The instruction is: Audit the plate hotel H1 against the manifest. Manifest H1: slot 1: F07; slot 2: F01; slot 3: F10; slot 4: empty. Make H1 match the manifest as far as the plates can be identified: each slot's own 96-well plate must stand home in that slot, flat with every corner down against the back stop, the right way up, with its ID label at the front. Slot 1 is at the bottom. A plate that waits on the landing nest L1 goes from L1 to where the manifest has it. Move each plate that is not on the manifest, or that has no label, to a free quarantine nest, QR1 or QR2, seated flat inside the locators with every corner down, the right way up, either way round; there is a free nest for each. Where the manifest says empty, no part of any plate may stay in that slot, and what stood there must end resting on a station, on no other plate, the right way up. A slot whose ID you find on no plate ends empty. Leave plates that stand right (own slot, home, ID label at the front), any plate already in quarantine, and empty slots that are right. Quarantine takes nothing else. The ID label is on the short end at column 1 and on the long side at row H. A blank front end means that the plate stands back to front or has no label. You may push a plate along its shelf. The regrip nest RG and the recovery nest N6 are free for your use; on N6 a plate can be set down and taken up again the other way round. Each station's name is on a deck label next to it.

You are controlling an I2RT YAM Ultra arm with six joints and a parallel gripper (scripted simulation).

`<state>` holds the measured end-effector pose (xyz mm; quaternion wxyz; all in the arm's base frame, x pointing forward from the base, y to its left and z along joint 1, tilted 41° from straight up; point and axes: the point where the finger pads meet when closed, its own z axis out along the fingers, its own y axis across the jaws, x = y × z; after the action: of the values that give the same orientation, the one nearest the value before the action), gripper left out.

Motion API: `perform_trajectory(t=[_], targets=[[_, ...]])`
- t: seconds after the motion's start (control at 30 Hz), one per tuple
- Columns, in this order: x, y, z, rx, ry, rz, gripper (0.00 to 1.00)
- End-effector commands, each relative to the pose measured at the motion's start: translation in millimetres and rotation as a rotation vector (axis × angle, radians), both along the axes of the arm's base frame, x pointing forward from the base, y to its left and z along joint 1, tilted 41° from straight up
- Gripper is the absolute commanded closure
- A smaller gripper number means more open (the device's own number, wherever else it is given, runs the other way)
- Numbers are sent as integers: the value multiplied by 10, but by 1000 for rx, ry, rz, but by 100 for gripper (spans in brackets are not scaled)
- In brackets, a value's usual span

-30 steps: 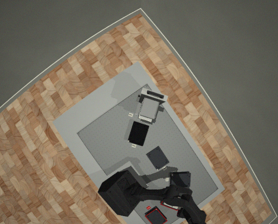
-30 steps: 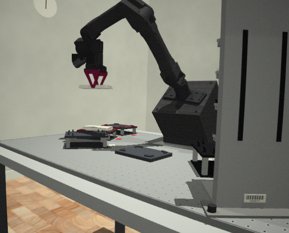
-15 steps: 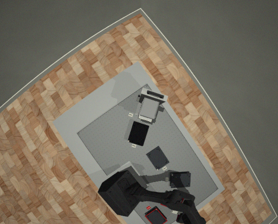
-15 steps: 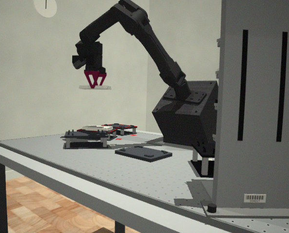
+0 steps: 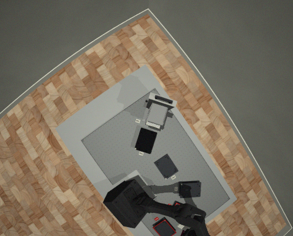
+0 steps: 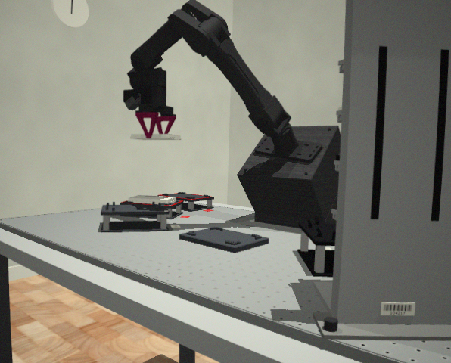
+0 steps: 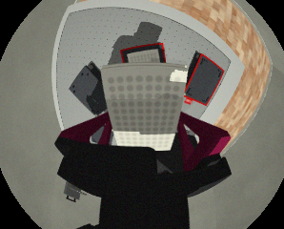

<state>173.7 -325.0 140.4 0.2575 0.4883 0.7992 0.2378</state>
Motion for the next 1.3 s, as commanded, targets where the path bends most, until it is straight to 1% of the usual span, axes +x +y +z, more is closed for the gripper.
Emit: perform_trajectory(t=[0.0, 0.23, 0.3, 0.37, 0.8, 0.87, 1.27], targets=[[-145, -85, -17, 47, 9, -95, 14], [-302, -175, -165, 152, 28, -219, 14], [-302, -175, -165, 152, 28, -219, 14], [-347, -201, -207, 175, 32, -246, 14], [-640, -368, -481, 175, 33, -247, 14], [-640, -368, -481, 175, 33, -247, 14], [-912, -523, -733, 175, 33, -247, 14]])
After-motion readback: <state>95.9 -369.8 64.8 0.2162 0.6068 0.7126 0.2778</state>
